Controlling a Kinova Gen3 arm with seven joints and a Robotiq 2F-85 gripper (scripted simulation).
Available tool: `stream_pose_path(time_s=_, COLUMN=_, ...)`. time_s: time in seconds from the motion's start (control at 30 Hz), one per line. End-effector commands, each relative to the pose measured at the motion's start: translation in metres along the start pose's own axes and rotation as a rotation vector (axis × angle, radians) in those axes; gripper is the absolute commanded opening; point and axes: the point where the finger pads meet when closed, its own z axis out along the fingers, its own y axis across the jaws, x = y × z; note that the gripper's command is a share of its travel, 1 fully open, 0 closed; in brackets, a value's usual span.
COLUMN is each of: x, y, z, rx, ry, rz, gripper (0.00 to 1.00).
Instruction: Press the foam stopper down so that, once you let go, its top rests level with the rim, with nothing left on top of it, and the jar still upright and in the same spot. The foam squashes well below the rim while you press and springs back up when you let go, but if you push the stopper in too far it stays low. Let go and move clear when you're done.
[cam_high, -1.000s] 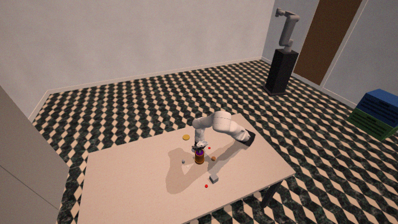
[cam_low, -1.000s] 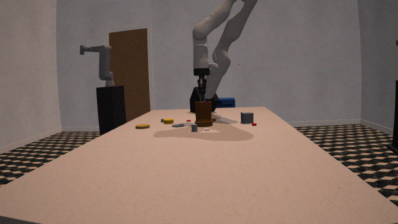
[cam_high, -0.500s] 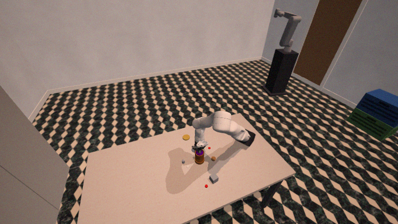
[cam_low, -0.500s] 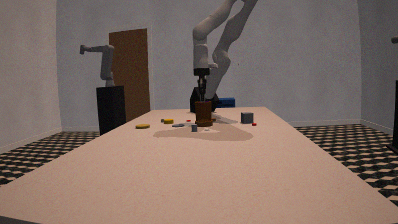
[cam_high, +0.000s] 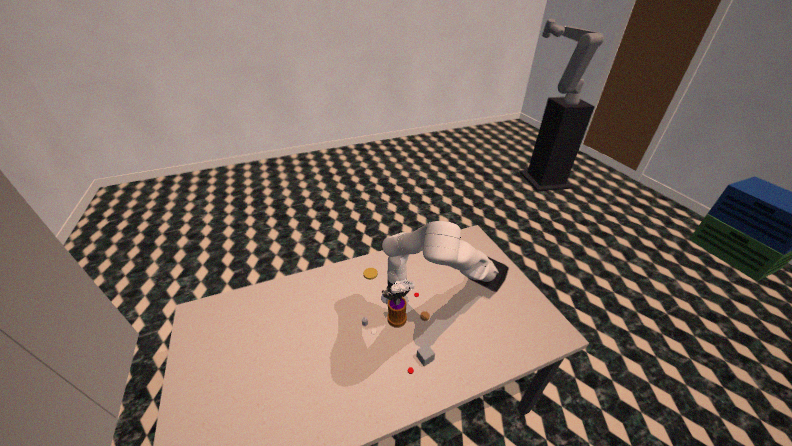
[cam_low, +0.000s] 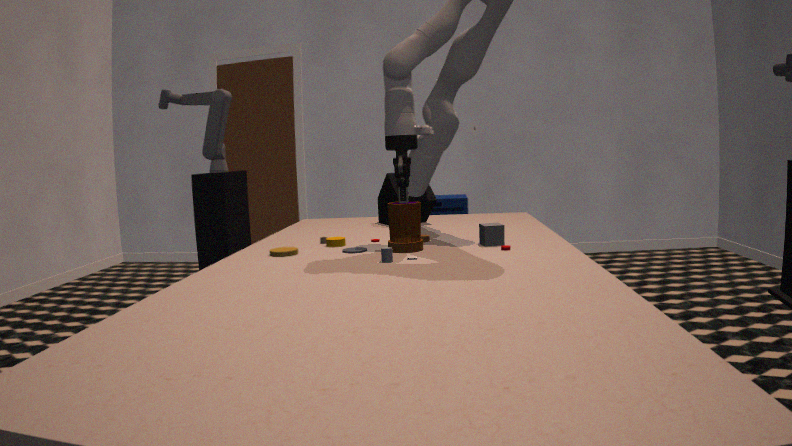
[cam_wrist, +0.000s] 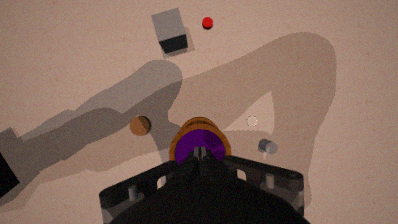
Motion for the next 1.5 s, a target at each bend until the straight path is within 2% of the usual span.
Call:
stream_pose_path(time_s=0.0, x=0.000, y=0.000, z=-0.002, rx=0.000, ry=-0.001, rz=0.000, gripper=0.00)
stream_pose_path(time_s=0.17, x=0.000, y=0.000, z=-0.008, rx=0.000, ry=-0.001, rz=0.000, gripper=0.00)
stream_pose_path(time_s=0.57, x=0.000, y=0.000, z=-0.042, rx=0.000, ry=-0.001, rz=0.000, gripper=0.00)
stream_pose_path(time_s=0.83, x=0.000, y=0.000, z=-0.049, rx=0.000, ry=-0.001, rz=0.000, gripper=0.00)
stream_pose_path(time_s=1.47, x=0.000, y=0.000, z=-0.050, rx=0.000, ry=-0.001, rz=0.000, gripper=0.00)
